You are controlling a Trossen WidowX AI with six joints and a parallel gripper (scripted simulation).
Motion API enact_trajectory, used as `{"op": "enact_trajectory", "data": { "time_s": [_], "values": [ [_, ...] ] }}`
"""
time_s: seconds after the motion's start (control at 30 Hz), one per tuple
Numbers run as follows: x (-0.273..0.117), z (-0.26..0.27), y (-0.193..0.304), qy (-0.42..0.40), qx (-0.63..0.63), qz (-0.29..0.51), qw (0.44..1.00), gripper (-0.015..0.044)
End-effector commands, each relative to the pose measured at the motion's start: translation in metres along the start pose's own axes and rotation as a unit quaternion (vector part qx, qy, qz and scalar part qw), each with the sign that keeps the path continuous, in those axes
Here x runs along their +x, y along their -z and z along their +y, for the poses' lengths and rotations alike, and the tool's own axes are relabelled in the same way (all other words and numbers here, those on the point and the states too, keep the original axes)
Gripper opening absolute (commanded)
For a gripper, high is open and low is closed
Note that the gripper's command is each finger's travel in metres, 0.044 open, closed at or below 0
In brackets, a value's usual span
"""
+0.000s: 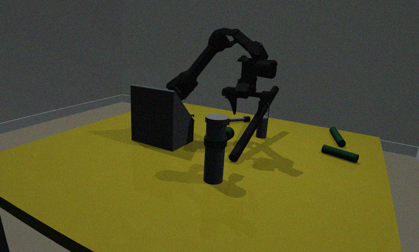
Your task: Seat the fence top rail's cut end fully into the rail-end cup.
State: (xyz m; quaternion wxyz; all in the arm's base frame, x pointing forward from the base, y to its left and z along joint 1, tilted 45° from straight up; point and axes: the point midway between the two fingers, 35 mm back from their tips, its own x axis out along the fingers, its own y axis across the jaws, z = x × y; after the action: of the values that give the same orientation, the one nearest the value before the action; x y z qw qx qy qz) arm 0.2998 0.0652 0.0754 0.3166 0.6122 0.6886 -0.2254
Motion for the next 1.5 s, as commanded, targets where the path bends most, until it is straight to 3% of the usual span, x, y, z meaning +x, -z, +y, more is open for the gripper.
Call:
{"op": "enact_trajectory", "data": {
  "time_s": [0.0, 0.23, 1.47],
  "values": [
    [0.002, 0.0, 0.001, 0.006, 0.016, -0.002, 1.0, 0.044],
    [0.037, 0.0, 0.001, 0.006, 0.016, -0.002, 1.0, 0.044],
    [0.088, 0.0, 0.0, 0.006, 0.016, -0.002, 1.0, 0.044]
  ]
}}
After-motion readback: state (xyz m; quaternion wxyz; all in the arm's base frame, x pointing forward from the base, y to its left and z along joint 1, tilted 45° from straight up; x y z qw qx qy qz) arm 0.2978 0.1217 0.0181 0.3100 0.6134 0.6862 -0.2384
